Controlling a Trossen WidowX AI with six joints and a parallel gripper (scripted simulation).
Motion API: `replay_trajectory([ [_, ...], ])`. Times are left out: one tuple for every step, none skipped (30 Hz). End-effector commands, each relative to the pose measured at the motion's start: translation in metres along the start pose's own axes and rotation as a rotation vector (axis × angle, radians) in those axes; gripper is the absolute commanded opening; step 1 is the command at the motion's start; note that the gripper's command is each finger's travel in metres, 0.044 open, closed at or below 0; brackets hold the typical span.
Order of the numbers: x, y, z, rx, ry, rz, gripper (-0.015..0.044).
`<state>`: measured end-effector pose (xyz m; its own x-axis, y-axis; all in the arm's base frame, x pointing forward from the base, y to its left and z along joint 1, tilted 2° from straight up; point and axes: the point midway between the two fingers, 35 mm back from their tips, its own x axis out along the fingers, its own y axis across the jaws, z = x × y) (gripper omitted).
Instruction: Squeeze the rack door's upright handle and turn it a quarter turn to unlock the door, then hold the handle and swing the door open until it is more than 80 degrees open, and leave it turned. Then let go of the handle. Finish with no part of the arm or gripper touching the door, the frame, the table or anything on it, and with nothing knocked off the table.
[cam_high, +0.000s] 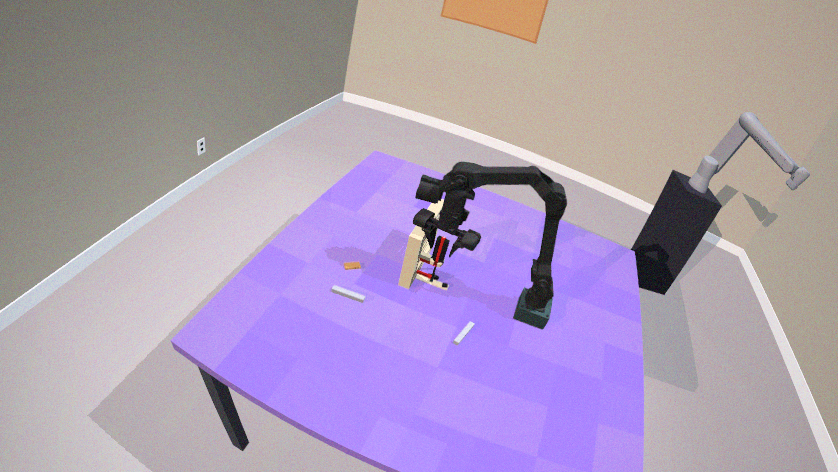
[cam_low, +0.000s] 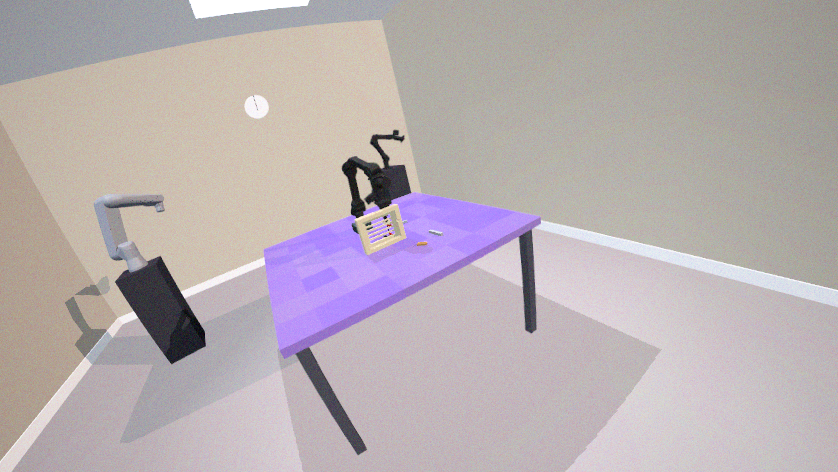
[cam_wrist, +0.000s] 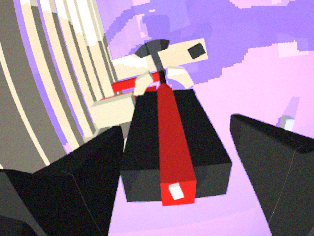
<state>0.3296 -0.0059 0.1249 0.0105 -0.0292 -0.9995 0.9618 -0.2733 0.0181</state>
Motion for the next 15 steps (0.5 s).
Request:
replay_trajectory([
  [0.0002, 0.0035, 0.0034, 0.042, -0.005, 0.012, 0.0281],
  [0.0002, 0.0035, 0.0034, 0.042, -0.005, 0.012, 0.0281],
  [0.0002, 0.0035, 0.0034, 0.042, -0.005, 0.012, 0.0281],
  [0.0002, 0.0035, 0.0034, 0.042, -0.005, 0.012, 0.0281],
  [0.0002, 0.0035, 0.0034, 0.042, -0.005, 0.012, 0.0281],
  [0.0002, 0.0035, 0.0034, 0.042, -0.005, 0.012, 0.0281],
  [0.0002, 0.0035, 0.0034, 0.042, -0.005, 0.012, 0.0281],
  [0.0002, 0.0035, 0.0034, 0.042, -0.005, 0.012, 0.0281],
  [0.0002, 0.0035, 0.0034, 0.042, -0.005, 0.012, 0.0281],
  [0.0002, 0.0035, 0.0034, 0.042, -0.005, 0.012, 0.0281],
  [0.0002, 0.0035, 0.0034, 0.042, -0.005, 0.012, 0.0281],
  [0.0002, 0.0035, 0.0034, 0.042, -0.005, 0.012, 0.0281],
  [0.0002, 0.0035, 0.0034, 0.042, -0.005, 0.012, 0.0281],
  [0.0002, 0.0035, 0.0034, 0.042, -0.005, 0.012, 0.0281],
  [0.0002, 0.0035, 0.0034, 0.042, -0.005, 0.012, 0.0274],
])
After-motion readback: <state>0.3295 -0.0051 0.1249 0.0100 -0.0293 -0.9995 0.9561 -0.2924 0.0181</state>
